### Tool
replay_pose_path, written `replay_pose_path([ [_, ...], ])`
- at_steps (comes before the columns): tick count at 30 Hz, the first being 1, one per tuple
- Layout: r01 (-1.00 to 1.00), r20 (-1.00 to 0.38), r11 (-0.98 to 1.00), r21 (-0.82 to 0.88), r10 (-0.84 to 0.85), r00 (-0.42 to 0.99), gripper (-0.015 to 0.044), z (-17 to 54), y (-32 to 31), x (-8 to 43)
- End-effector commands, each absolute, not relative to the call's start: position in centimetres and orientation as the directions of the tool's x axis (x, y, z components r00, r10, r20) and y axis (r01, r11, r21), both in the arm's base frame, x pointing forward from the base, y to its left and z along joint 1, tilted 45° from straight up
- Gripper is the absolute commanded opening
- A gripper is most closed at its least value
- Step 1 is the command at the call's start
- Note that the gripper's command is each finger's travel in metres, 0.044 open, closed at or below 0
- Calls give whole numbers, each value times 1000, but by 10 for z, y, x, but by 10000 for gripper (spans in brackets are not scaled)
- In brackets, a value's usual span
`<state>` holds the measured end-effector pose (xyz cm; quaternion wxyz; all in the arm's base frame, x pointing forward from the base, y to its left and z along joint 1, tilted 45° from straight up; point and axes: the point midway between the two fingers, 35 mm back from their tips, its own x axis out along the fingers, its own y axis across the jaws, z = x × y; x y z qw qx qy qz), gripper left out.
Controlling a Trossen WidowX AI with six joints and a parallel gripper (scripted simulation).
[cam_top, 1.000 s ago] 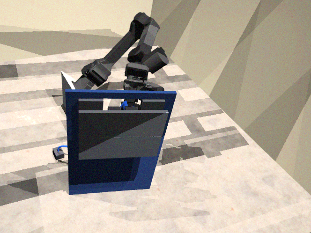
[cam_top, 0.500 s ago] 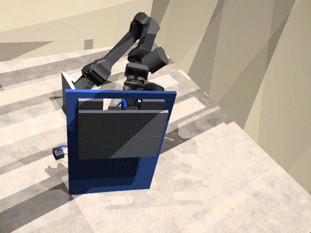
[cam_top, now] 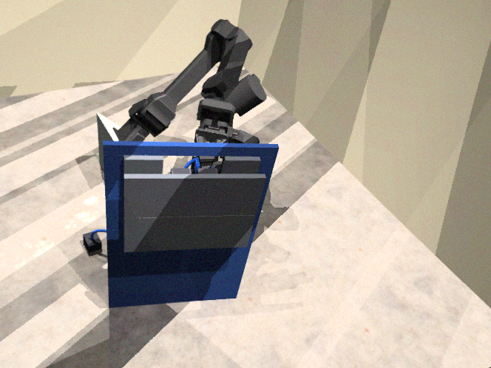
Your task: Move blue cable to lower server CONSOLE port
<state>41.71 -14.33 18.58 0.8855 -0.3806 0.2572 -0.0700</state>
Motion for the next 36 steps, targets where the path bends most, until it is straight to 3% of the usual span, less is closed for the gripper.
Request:
replay_pose_path([
  [1,-71,-400,701,-710,-318,859,0,185,-143,418],
  [36,-66,-396,701,-710,-321,860,0,190,-140,402],
])
